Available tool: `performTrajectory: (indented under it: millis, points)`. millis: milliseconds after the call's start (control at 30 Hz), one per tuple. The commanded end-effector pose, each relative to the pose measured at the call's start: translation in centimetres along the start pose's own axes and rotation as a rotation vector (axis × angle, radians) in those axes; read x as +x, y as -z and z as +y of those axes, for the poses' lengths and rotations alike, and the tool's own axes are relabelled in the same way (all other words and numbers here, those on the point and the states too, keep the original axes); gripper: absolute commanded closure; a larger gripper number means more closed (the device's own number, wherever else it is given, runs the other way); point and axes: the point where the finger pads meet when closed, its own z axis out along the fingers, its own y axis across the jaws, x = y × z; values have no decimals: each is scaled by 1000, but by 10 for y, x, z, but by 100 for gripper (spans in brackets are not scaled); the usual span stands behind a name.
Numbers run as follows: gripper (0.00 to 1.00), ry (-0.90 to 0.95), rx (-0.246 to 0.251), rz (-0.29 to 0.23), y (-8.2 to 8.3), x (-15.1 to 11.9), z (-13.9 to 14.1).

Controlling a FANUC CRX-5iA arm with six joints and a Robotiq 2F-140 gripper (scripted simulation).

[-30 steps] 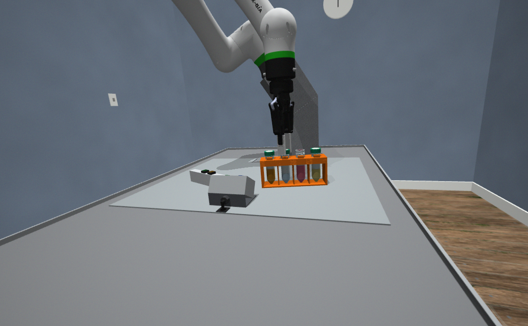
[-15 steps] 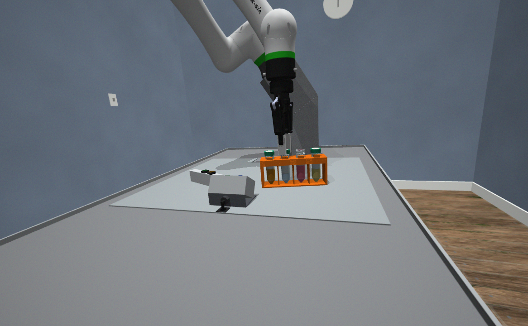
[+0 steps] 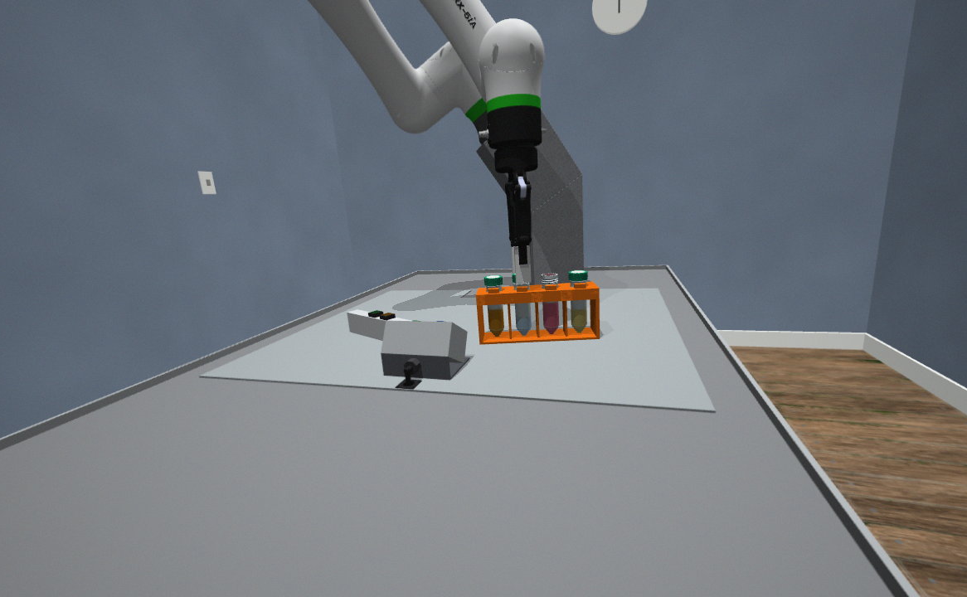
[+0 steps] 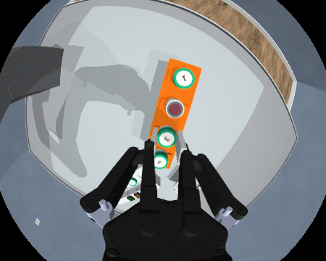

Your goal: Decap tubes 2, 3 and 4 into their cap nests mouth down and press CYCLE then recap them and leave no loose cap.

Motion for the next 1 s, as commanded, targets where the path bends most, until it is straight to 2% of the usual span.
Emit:
performTrajectory:
  millis: [0,100,400,433,767,800,867,967]
  points:
    - [100,277,30,14,0,-1,1]
    - [100,385,31,17,0,-1,1]
    - [100,385,31,17,0,-1,1]
    - [65,385,31,17,0,-1,1]
    - [65,385,31,17,0,-1,1]
    - [65,302,32,15,0,-1,1]
    - [65,302,32,15,0,-1,1]
    - [65,52,33,11,0,-1,1]
